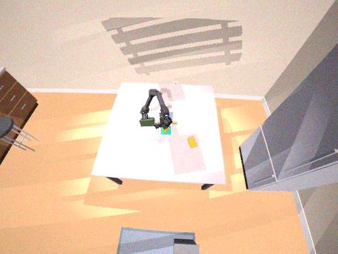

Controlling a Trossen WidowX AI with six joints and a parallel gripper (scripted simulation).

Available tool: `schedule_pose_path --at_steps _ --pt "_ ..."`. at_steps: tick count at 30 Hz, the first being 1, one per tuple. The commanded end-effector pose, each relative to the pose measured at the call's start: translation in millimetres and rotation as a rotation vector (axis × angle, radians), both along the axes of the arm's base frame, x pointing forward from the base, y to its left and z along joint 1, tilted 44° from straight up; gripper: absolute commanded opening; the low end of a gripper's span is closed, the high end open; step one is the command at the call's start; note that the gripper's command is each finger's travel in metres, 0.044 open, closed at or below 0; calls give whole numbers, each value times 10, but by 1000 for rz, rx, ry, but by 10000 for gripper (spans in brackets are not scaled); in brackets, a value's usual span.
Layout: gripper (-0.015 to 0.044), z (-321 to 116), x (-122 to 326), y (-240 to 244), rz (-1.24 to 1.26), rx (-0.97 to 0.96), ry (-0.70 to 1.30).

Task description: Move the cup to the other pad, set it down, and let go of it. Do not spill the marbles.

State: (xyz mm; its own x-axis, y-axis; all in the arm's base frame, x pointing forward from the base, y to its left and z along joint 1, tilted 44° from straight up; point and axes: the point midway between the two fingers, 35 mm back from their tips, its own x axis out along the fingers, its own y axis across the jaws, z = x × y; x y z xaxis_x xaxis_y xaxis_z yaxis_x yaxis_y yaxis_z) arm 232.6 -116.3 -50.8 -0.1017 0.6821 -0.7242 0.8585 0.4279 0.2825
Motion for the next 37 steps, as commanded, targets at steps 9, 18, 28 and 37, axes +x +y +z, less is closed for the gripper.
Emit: schedule_pose_path --at_steps 9,18,28,37 --pt "304 30 4 -24 -1 0 0" --pt "440 131 31 -128 0 -2 0" --pt "440 366 79 -350 3 -5 -1" --pt "440 464 105 -427 -3 -5 -3"
